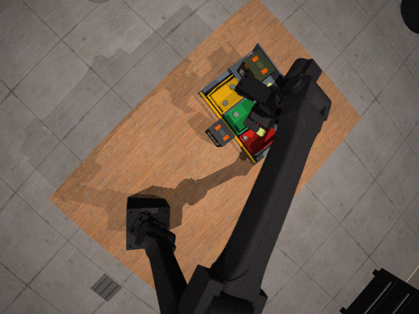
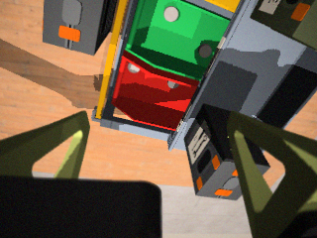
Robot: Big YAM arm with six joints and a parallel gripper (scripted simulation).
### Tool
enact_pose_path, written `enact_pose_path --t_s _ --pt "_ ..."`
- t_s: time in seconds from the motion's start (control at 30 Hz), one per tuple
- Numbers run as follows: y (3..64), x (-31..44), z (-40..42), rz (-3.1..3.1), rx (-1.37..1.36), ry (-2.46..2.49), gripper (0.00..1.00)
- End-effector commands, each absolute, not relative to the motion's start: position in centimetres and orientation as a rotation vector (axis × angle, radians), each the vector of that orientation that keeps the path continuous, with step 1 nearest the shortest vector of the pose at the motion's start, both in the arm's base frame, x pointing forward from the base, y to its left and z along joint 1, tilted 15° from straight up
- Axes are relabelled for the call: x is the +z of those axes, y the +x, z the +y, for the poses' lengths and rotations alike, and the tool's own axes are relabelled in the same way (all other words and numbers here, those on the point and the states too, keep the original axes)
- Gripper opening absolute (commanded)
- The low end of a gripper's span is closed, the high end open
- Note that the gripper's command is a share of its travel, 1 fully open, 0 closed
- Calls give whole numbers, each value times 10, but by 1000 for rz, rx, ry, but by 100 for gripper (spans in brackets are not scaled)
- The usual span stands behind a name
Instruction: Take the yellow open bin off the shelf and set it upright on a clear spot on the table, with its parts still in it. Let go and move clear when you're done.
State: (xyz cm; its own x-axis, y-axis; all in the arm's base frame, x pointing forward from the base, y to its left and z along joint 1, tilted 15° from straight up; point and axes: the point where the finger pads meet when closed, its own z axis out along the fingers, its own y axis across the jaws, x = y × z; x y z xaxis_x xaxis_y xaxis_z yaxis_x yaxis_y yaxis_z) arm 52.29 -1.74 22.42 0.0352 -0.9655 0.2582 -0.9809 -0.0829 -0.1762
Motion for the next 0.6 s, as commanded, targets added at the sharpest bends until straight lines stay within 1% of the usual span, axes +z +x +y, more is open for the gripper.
enact_pose_path --t_s 0.0,0.23,0.57 --pt "518 207 -5 -2199 500 2162 100" --pt "502 184 -2 -2287 498 2094 100" --pt "472 127 4 -2398 448 1966 100"
